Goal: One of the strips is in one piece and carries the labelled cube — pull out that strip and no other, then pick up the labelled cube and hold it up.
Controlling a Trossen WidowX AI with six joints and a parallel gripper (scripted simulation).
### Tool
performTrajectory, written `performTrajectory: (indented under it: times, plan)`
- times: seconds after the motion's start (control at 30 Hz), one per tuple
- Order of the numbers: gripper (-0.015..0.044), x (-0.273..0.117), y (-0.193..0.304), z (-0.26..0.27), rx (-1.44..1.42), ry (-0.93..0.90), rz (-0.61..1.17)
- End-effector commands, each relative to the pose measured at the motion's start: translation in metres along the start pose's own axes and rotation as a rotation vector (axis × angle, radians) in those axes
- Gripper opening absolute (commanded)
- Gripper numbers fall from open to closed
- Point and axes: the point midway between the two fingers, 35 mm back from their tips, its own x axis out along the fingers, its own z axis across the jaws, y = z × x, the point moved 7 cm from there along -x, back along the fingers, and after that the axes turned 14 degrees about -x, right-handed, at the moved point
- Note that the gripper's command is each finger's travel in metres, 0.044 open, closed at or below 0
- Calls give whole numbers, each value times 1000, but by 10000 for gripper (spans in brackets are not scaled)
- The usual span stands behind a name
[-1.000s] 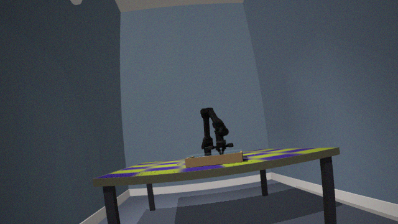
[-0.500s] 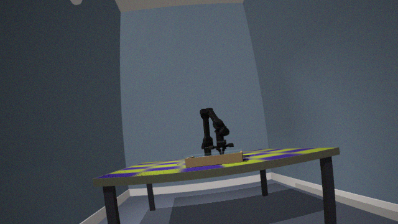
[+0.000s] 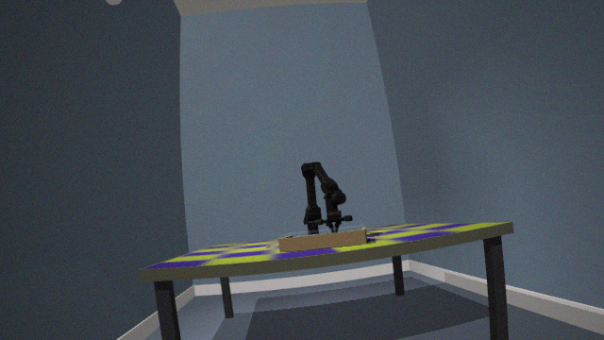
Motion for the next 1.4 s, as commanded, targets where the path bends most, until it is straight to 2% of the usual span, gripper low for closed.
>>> performTrajectory:
  times: [0.0, 0.77, 0.93, 1.1, 1.37]
  plan:
    - [0, 5, 8, -1, 2, 0, 35]
    - [0, 5, 8, -1, 2, 0, 35]
    - [0, -39, -5, 0, 2, 0, 32]
    - [0, -42, -5, 0, 2, 0, 34]
    - [210, -40, -36, -10, -5, 0, 31]
